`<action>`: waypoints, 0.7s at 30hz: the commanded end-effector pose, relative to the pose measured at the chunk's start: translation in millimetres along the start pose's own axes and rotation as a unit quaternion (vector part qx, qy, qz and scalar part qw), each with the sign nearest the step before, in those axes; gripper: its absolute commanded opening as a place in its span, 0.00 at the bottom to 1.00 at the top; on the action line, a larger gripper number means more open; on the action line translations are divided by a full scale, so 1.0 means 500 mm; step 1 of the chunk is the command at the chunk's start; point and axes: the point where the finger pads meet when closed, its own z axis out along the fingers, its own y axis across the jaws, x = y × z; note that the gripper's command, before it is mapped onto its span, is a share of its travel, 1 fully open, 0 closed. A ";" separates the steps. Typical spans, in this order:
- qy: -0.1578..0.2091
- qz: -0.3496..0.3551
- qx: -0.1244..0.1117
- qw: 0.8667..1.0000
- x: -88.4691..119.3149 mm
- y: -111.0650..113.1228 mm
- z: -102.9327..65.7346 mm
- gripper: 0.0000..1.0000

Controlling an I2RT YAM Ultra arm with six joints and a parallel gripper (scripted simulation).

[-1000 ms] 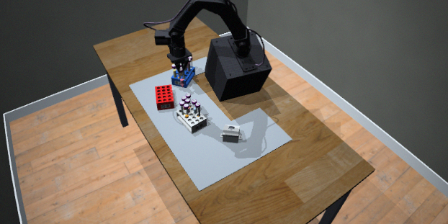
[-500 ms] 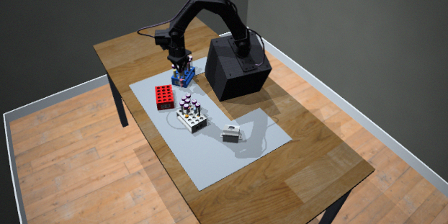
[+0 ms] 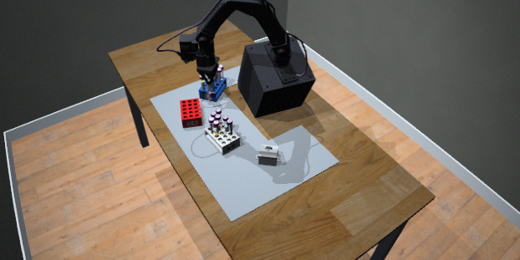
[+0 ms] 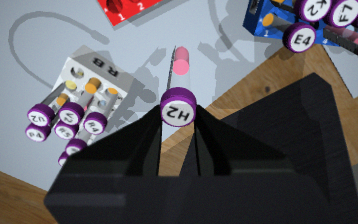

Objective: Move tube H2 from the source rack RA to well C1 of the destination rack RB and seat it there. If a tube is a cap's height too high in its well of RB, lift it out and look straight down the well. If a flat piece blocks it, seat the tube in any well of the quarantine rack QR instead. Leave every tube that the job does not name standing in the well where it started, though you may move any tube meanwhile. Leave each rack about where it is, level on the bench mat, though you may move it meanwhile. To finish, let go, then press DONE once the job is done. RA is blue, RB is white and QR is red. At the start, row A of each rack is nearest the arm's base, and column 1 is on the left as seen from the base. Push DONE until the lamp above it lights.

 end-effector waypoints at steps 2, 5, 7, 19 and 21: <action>-0.004 -0.065 0.000 0.998 0.008 0.009 -0.012 0.00; -0.009 -0.068 -0.005 0.998 0.021 0.023 -0.009 0.00; -0.009 -0.065 -0.006 0.998 0.032 0.030 -0.009 0.00; -0.008 -0.060 -0.006 0.998 0.089 0.065 -0.007 0.00; -0.008 -0.060 -0.006 0.998 0.100 0.073 -0.007 0.00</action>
